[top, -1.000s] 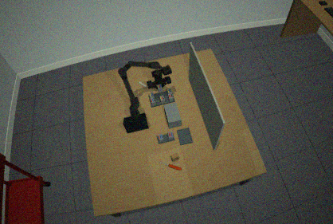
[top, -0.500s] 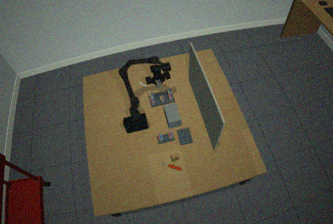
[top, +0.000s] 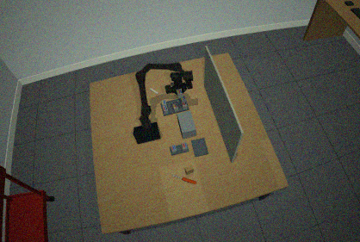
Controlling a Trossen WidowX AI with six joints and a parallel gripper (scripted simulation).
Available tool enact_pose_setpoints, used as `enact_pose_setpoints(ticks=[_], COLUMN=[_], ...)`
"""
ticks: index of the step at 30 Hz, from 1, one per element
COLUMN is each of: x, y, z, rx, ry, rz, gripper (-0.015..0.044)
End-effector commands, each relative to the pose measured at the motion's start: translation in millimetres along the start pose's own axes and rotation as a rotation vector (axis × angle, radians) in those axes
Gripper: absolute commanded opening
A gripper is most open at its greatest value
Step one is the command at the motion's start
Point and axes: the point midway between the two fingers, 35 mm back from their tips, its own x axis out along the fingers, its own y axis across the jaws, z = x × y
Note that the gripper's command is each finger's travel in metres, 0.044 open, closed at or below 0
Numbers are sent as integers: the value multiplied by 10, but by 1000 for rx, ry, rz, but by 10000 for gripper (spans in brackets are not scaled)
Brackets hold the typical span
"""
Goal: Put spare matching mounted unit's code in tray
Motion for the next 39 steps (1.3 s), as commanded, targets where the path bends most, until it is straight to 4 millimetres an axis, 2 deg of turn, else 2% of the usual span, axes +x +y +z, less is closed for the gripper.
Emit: enact_pose_setpoints(ticks=[1,11,21,30,39], x=[-40,-79,-99,-92,-43], y=[-166,-460,-669,-774,-791], z=[-216,-707,-1262,-1802,-2374], rx=[1,-6,-15,-24,-31], ry=[15,28,34,32,31], rz=[-7,-6,-2,2,8], gripper=[0,0,0,0,0])
